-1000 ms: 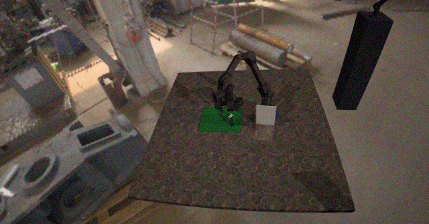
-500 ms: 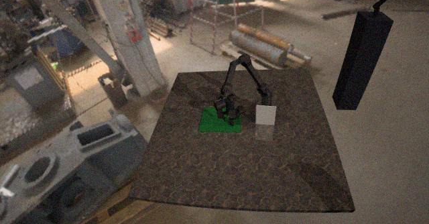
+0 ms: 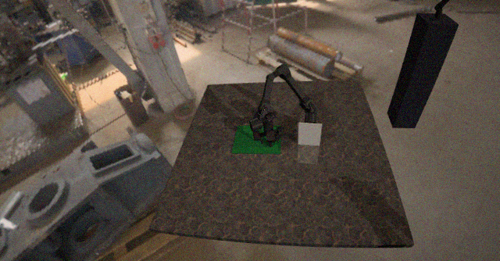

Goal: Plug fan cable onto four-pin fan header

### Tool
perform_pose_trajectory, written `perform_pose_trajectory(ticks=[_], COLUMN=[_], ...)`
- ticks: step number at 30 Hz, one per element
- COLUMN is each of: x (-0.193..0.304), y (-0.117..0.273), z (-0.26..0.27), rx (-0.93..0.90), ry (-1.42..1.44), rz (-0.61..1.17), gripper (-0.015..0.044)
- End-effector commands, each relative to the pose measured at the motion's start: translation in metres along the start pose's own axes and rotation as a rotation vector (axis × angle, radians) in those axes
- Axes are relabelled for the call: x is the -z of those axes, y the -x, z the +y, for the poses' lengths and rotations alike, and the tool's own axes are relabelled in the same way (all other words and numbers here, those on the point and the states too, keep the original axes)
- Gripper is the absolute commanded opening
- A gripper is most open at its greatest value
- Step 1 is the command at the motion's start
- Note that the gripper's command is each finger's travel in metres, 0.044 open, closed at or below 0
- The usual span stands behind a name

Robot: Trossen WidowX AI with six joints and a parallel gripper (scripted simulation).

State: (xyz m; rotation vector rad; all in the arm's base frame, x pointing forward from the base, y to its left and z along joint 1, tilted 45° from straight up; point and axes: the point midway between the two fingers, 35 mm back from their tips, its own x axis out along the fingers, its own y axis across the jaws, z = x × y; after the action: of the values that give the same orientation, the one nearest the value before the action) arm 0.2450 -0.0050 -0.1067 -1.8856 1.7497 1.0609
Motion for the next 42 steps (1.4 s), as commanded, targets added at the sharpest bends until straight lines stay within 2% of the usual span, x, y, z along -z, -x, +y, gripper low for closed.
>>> perform_pose_trajectory(ticks=[1, 14, 30, 33, 37, 42], x=[-0.001, 0.000, 0.001, 0.001, 0.000, -0.001], y=[-0.007, -0.023, -0.020, -0.018, 0.027, 0.029], z=[0.002, 0.003, 0.002, 0.002, 0.002, 0.002], rx=[-0.006, -0.007, -0.004, -0.004, -0.006, -0.006], ry=[0.010, 0.010, 0.001, 0.001, 0.009, 0.004], rz=[0.005, 0.007, 0.003, 0.003, 0.004, 0.004], gripper=[0.0440, 0.0440, 0.0020, 0.0000, 0.0000, 0.0000])
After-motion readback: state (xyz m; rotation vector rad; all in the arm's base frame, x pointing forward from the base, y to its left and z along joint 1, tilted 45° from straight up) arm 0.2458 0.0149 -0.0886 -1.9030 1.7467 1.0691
